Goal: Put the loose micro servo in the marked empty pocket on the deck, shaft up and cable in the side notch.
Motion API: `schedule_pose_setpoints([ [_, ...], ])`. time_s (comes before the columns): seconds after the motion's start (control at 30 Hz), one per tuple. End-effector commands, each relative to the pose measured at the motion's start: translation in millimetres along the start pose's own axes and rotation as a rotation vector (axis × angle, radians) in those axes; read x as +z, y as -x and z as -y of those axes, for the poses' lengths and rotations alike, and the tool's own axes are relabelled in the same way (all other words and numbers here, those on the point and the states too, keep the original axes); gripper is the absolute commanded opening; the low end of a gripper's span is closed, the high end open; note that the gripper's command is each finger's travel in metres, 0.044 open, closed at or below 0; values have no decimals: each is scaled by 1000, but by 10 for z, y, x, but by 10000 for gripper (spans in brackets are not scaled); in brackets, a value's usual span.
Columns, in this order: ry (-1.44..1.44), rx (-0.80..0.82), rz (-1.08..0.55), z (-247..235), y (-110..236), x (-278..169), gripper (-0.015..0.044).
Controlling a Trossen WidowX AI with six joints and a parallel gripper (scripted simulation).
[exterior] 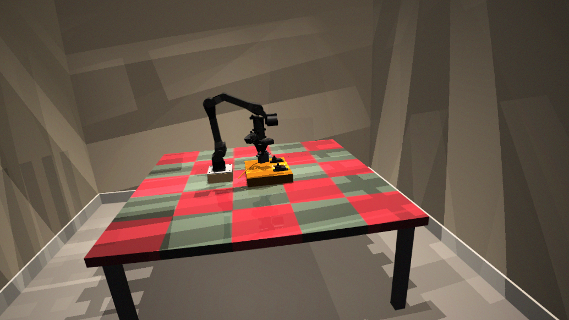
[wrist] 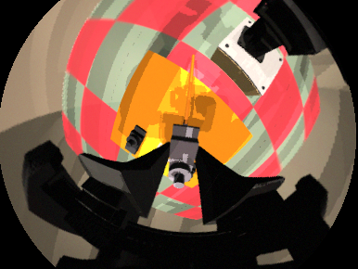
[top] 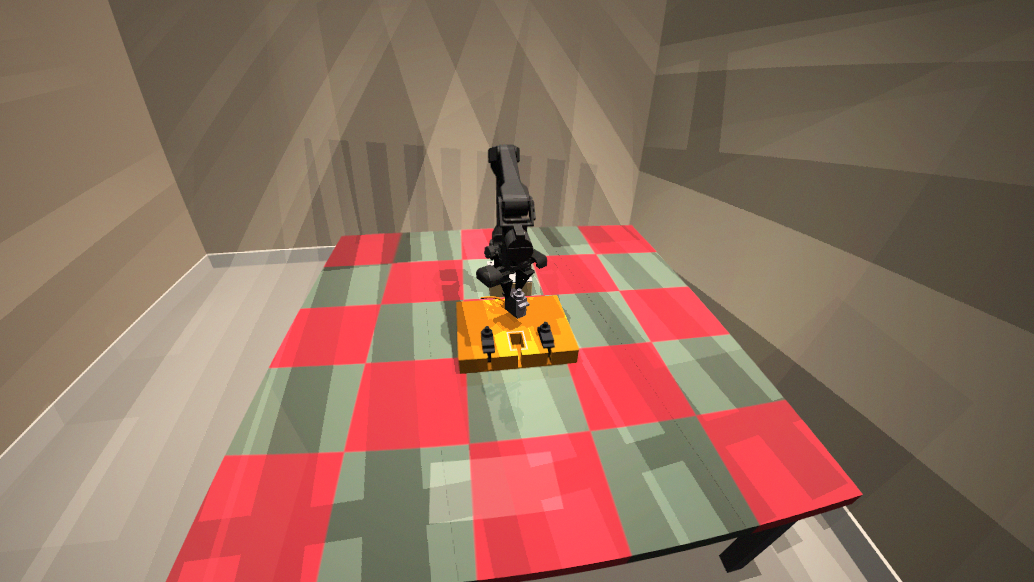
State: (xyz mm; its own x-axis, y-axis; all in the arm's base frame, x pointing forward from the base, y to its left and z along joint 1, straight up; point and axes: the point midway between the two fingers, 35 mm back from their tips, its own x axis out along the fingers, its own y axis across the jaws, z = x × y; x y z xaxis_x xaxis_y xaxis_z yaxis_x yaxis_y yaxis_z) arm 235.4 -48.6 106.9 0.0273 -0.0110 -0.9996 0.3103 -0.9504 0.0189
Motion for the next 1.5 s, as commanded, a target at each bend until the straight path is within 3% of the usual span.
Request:
schedule_pose_setpoints([
  [0.0, 144, -2, -3, 0, 1, -1, 0],
  [1.47, 1677, 1, -5, 1, 2, -2, 0],
])
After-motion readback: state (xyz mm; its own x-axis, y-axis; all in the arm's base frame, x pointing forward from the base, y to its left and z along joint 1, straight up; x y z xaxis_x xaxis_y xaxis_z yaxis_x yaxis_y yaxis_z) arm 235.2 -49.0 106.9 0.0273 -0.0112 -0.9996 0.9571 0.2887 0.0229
